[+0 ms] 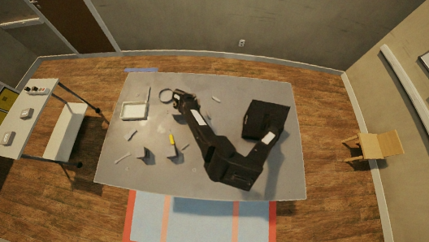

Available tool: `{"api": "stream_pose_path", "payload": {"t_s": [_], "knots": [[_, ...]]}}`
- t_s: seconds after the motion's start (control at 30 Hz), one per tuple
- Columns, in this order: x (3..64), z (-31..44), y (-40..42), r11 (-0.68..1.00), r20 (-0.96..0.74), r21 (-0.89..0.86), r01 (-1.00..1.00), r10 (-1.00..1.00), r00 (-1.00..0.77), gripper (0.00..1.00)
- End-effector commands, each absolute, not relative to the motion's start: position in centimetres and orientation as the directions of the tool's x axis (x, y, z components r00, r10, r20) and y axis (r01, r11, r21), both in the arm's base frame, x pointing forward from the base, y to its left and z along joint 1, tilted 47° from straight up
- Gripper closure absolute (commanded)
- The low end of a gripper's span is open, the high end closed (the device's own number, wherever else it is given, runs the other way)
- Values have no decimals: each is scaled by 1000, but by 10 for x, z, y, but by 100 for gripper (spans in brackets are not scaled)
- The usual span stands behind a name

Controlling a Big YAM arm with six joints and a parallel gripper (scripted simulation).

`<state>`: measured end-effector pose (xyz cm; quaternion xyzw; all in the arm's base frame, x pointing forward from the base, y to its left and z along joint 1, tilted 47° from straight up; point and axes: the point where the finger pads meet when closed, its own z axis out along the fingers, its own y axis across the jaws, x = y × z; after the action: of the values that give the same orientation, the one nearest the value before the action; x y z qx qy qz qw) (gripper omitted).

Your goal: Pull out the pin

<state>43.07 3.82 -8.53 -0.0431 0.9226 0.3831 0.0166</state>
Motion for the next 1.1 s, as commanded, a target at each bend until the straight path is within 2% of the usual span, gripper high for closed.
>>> {"api": "stream_pose_path", "payload": {"t_s": [0.0, 1.07], "knots": [[434, -75, 42, 704, -92, 698, -129, -90, -992, 100], [427, -75, 38, 704, -85, 700, -119, -83, -993, 100]]}}
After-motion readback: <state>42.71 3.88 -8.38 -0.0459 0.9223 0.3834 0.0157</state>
